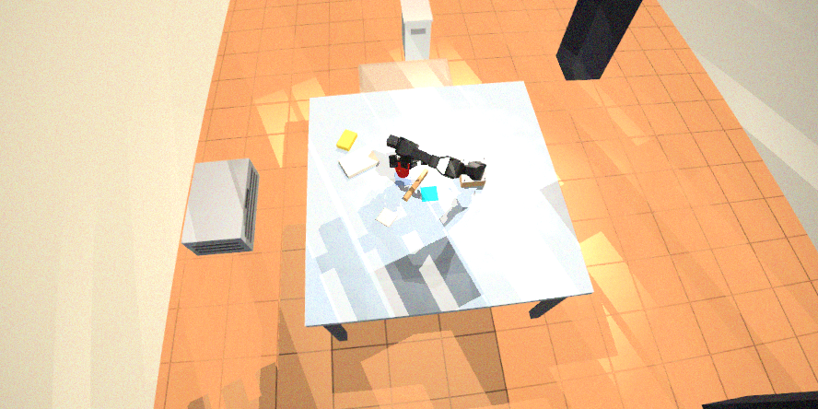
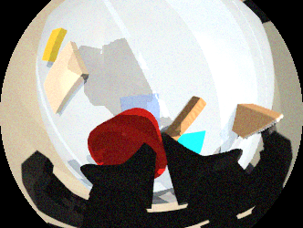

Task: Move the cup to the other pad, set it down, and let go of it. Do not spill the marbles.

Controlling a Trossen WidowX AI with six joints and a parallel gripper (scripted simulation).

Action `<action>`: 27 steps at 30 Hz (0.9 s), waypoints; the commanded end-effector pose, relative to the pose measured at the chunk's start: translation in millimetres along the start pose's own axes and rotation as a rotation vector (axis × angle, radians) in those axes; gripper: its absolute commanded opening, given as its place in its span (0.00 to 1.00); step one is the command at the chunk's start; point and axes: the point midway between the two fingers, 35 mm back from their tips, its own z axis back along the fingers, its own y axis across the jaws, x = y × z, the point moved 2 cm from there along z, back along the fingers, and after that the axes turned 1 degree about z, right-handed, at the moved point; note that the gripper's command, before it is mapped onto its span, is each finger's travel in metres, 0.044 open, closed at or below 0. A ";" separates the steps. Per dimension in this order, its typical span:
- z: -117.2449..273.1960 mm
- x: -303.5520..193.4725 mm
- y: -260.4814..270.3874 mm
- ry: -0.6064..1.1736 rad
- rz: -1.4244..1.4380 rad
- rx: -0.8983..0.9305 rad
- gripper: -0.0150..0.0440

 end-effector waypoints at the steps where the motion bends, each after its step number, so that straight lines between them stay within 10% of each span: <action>1: 0.1 -1.6 -1.7 -0.001 0.001 0.000 0.25; 27: 2.4 -31.7 -36.9 -0.002 0.003 -0.003 0.25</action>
